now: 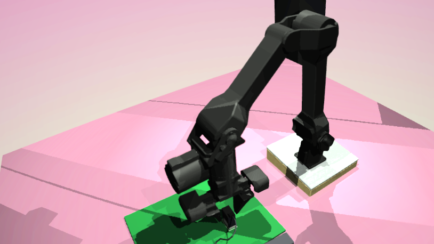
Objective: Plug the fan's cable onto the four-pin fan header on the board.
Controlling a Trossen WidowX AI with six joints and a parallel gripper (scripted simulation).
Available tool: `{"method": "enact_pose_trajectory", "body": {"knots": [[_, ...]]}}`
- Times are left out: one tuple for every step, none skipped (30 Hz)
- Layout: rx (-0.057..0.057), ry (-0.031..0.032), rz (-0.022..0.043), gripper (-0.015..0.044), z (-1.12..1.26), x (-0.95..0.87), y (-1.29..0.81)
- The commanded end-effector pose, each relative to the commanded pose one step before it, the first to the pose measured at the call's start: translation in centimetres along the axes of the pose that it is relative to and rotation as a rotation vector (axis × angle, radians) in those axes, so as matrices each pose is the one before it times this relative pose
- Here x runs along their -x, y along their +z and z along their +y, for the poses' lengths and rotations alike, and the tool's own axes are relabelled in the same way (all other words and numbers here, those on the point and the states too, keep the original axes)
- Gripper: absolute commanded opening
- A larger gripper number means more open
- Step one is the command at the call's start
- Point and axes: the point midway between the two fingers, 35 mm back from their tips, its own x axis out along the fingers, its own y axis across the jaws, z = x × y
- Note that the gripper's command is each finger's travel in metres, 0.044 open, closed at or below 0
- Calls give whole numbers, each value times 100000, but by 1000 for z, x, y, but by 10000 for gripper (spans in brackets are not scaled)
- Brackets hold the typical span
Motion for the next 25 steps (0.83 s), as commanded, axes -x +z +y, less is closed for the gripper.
{"method": "enact_pose_trajectory", "body": {"knots": [[21,27,7,260,3,25,-2],[0,0,0,260,0,0,0],[-24,10,-7,260,33,297,-3],[-72,26,-23,260,77,900,-7],[-120,35,-39,260,55,1521,-5],[-121,24,-40,260,-40,1543,4],[-73,9,-25,260,-70,934,7],[-24,2,-8,260,-31,312,3],[0,0,0,260,0,0,0],[0,0,0,260,0,0,0],[0,0,0,260,0,0,0],[0,0,0,260,0,0,0],[0,10,-32,260,58,2,203],[0,27,-96,260,166,6,613],[0,37,-154,260,247,9,1033],[0,34,-185,260,259,9,1337],[0,20,-173,260,197,6,1366],[0,7,-159,260,131,3,1383],[0,-4,-144,260,64,0,1396],[0,-14,-128,260,-4,-3,1406],[0,-23,-111,260,-72,-6,1403],[0,-23,-76,260,-105,-7,1102],[0,-15,-40,260,-83,-5,662],[0,-5,-13,260,-31,-2,220],[0,0,0,260,0,0,0]]}}
